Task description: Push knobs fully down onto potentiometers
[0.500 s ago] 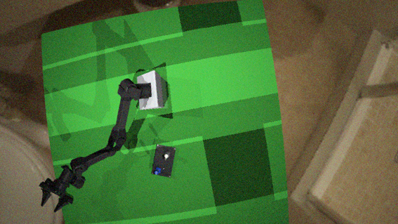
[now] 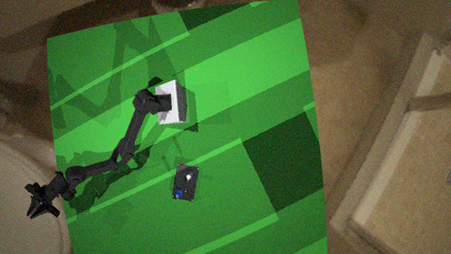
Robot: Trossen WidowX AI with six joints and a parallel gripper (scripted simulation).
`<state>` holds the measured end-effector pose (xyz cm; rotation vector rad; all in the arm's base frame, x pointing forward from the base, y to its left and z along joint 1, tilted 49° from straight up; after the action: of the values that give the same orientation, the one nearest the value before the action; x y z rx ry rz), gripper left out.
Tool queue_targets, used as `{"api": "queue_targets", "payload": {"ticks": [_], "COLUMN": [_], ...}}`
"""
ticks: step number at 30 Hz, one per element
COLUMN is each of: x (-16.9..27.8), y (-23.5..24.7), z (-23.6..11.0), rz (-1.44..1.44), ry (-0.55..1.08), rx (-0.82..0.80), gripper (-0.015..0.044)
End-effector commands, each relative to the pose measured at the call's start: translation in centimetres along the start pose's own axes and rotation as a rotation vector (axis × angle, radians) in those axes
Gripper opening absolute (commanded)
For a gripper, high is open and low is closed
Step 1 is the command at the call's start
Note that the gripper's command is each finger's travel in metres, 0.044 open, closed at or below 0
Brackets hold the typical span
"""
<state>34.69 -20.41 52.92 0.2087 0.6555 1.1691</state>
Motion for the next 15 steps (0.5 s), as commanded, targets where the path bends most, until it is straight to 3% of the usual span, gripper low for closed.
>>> {"api": "queue_targets", "payload": {"ticks": [1, 9, 15], "x": [-1.0, -1.6, -1.0], "y": [6.0, 15.7, 20.0], "z": [0.3, -0.2, -0.9], "rz": [-0.017, -0.047, -0.005], "ry": [0.010, 0.054, 0.084], "rx": [-0.099, -0.242, -0.334], "gripper": [0.0000, 0.0000, 0.0000]}}
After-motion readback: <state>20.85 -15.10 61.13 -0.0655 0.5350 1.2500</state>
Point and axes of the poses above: the point midway between the two fingers, 35 mm back from their tips, its own z axis out along the fingers, its own y axis across the jaws, x = y × z, the point moved 5 cm from there along -z, back along the fingers, and after that the axes turned 1 degree about z, right-handed, at the moved point
